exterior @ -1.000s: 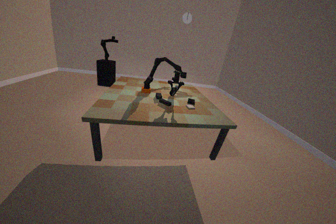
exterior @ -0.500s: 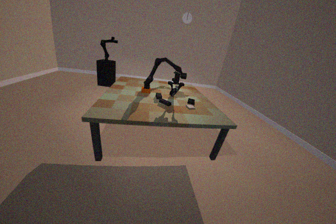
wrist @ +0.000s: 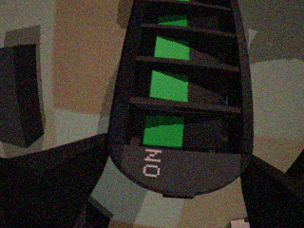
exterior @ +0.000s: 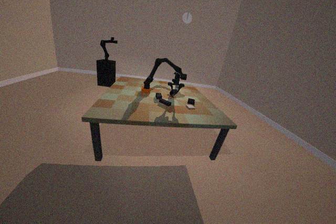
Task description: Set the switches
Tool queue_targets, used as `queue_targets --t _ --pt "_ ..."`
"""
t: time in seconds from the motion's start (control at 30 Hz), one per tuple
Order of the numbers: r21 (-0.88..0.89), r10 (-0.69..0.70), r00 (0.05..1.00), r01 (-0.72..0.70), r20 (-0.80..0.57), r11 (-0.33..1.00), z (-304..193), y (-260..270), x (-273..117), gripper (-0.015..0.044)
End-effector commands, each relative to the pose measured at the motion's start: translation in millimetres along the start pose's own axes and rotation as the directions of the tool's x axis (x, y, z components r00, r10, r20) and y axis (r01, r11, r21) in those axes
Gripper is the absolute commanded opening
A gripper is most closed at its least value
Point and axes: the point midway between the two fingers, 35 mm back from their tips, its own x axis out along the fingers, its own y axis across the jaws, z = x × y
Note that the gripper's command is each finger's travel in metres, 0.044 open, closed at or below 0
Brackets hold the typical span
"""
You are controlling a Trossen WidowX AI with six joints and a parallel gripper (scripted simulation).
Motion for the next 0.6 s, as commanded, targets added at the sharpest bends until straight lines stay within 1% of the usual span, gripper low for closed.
queue_targets --t 0.0,0.57 --pt "-0.014 0.021 1.000 -0.020 0.021 1.000 5 1 10 0.0338" --pt "-0.014 0.021 1.000 -0.020 0.020 1.000 -3 2 20 0.0338"
